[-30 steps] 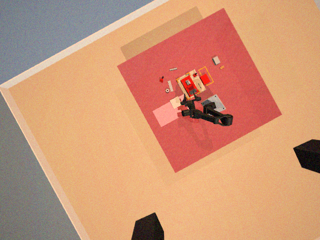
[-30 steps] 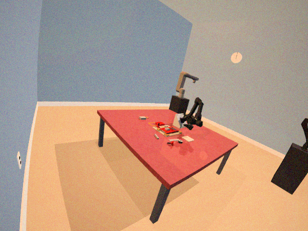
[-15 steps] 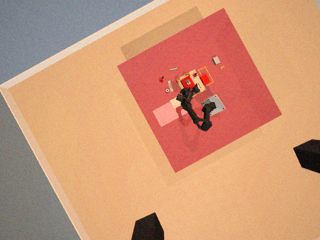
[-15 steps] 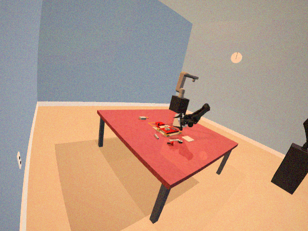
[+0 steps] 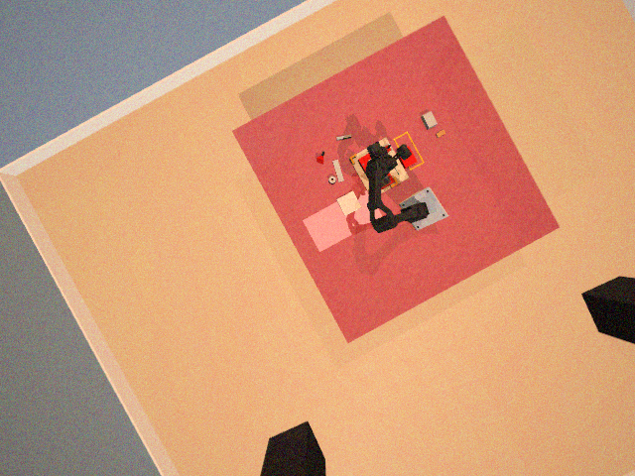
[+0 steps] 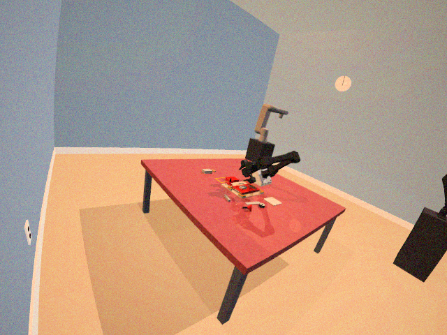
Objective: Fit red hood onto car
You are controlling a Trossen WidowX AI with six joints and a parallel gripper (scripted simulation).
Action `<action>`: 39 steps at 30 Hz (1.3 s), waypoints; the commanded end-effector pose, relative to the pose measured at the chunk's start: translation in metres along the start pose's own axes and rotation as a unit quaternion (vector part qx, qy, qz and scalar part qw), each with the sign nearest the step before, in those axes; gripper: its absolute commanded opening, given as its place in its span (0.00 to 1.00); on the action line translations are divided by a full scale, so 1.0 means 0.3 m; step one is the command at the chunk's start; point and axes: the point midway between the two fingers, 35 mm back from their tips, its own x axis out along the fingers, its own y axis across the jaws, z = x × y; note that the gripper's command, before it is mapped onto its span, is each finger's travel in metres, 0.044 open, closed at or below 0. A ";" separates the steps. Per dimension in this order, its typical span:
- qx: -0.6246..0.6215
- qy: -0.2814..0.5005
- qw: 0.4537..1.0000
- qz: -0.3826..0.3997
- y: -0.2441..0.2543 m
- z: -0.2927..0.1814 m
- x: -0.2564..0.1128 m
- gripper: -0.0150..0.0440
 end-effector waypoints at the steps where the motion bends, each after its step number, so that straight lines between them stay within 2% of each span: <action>1: -0.001 0.035 0.995 0.097 -0.059 0.002 0.068 1.00; 7: 0.017 0.040 0.969 0.242 -0.149 -0.003 0.152 1.00; 14: 0.056 -0.017 0.922 0.382 -0.260 -0.019 0.234 1.00; 39: 0.058 -0.019 0.921 0.385 -0.235 -0.014 0.265 1.00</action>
